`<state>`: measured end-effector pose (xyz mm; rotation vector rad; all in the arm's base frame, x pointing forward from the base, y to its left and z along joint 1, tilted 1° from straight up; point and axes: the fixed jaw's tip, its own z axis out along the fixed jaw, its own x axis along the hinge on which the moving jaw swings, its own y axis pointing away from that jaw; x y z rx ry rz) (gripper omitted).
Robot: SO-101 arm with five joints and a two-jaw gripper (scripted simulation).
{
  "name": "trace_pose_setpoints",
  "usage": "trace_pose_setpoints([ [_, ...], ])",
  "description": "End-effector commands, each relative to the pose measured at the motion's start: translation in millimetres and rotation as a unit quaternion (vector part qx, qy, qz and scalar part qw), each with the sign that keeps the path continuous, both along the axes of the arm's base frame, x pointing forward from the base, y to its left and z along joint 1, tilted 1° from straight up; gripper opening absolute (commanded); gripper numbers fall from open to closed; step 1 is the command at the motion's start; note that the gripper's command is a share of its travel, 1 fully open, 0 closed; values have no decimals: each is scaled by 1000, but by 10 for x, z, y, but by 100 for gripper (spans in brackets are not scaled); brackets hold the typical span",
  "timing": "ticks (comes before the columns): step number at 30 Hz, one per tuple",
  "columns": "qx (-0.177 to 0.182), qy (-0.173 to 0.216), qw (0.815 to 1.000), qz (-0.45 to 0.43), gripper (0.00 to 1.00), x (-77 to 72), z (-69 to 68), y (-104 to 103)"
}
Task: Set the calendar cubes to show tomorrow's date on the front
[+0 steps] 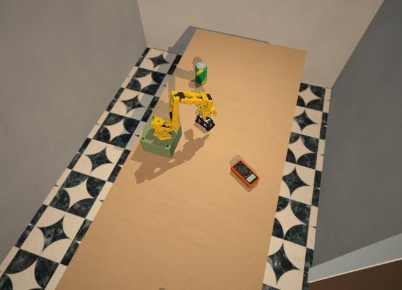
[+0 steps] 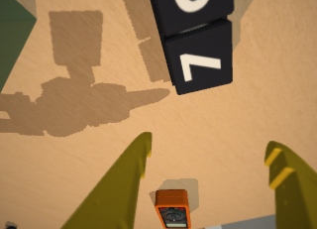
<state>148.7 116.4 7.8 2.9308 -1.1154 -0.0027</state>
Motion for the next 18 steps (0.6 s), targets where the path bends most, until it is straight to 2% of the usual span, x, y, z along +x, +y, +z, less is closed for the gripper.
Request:
trace_pose_setpoints([
  [1,1,-1,997,-72,36,5,51,-93],
  [4,1,-1,991,-135,36,14,77,-163],
  [6,1,-1,991,-135,36,14,77,-163],
  [10,1,-1,974,-229,36,22,114,-266],
  [13,0,-1,953,-303,36,23,142,-348],
  [18,0,-1,906,-423,36,16,184,-480],
])
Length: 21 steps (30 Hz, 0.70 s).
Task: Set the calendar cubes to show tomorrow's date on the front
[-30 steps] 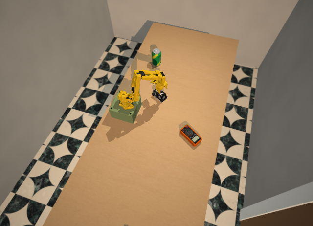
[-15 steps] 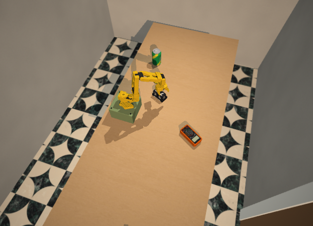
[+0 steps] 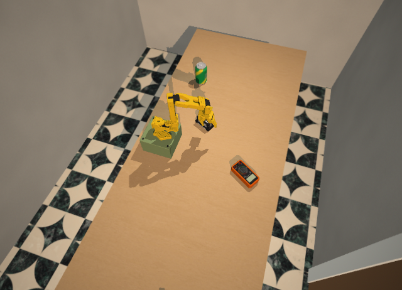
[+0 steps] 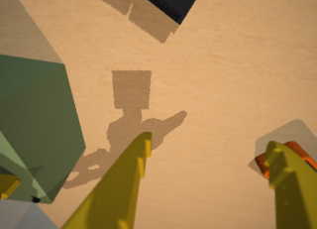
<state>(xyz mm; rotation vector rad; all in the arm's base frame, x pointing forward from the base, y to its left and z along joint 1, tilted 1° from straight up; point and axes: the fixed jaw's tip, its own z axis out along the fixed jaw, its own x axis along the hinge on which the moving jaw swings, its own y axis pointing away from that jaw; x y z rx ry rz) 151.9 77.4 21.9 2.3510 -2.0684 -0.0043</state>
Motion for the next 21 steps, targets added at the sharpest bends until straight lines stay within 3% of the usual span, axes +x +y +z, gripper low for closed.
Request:
trace_pose_setpoints([
  [1,2,-3,995,-104,36,-18,50,-115],
  [5,1,-3,988,-155,36,-24,64,-165],
  [9,1,-4,963,-270,36,-44,96,-280],
  [14,0,-4,920,-391,36,-72,123,-397],
  [20,-1,-4,850,-527,36,-117,151,-531],
  [21,-1,-4,850,-527,36,-117,151,-531],
])
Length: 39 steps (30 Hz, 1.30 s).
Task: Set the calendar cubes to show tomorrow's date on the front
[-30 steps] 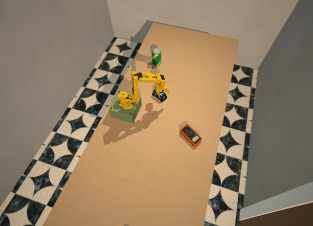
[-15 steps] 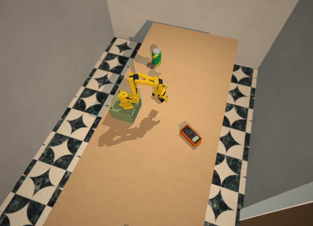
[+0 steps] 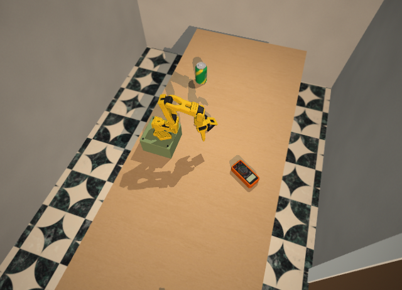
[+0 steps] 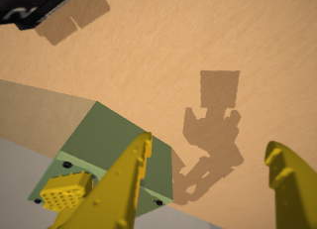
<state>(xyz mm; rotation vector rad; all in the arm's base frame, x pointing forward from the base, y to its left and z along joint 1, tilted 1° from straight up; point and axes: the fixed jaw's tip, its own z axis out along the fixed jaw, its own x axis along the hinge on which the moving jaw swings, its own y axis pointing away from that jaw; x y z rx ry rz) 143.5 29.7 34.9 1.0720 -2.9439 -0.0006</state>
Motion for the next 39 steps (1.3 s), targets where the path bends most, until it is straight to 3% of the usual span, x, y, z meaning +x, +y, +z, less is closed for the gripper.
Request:
trace_pose_setpoints([
  [1,1,-3,999,-55,36,-33,20,-54],
  [8,0,-3,980,-200,36,-87,39,-176],
  [16,0,-3,955,-297,36,-127,48,-254],
  [27,-1,-3,941,-340,36,-146,50,-288],
  [39,-1,-3,939,-343,36,-148,50,-290],
])
